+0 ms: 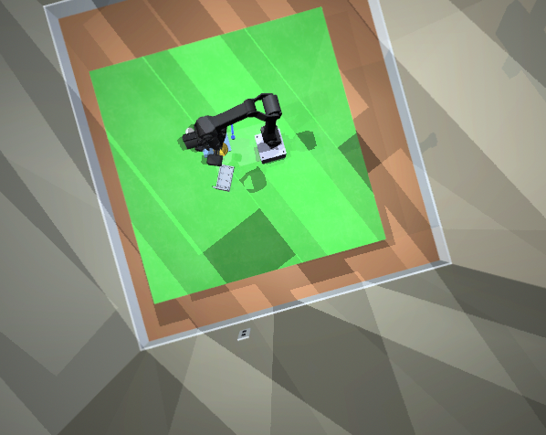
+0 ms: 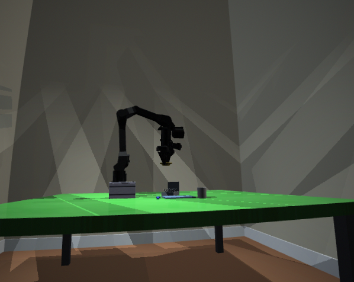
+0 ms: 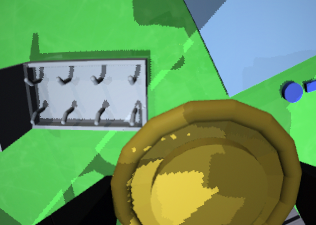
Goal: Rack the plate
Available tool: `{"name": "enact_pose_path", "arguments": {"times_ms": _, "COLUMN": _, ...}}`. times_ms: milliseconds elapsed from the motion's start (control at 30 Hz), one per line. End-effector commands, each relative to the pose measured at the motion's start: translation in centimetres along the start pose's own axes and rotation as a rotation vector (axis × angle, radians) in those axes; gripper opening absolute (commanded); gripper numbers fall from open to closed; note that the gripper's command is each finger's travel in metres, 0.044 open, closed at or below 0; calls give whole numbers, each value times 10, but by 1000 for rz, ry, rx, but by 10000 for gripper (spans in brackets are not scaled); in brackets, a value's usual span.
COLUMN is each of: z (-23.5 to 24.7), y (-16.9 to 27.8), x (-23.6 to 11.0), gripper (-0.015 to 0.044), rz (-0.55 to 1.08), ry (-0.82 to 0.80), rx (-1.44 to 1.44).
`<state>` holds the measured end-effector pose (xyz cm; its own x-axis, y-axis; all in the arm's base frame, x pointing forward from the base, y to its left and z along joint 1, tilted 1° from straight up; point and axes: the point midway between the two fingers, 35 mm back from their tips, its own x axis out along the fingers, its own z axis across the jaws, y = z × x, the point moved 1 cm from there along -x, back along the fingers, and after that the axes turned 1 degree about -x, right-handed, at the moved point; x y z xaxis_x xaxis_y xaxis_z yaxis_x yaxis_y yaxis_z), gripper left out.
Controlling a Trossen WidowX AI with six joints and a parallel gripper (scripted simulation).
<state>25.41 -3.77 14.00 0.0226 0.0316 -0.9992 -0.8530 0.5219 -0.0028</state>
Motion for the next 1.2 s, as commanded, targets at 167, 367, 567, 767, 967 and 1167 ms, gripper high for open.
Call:
{"name": "enact_pose_path", "arguments": {"times_ms": 167, "z": 4, "y": 1, "x": 27, "gripper": 0, "rz": 83, "ry": -132, "rx": -191}}
{"name": "enact_pose_path", "arguments": {"times_ms": 367, "z": 7, "y": 1, "x": 42, "gripper": 0, "rz": 109, "ry": -237, "rx": -320}}
{"name": "enact_pose_path", "arguments": {"times_ms": 567, "z": 9, "y": 1, "x": 56, "gripper": 0, "rz": 112, "ry": -349, "rx": -443}}
{"name": "enact_pose_path", "arguments": {"times_ms": 767, "z": 10, "y": 2, "x": 68, "gripper": 0, "rz": 92, "ry": -463, "rx": -561}}
{"name": "enact_pose_path", "arguments": {"times_ms": 967, "z": 10, "y": 3, "x": 80, "gripper": 0, "rz": 55, "ry": -570, "rx": -669}}
{"name": "enact_pose_path", "arguments": {"times_ms": 1167, "z": 10, "y": 4, "x": 89, "gripper": 0, "rz": -11, "ry": -679, "rx": -772}}
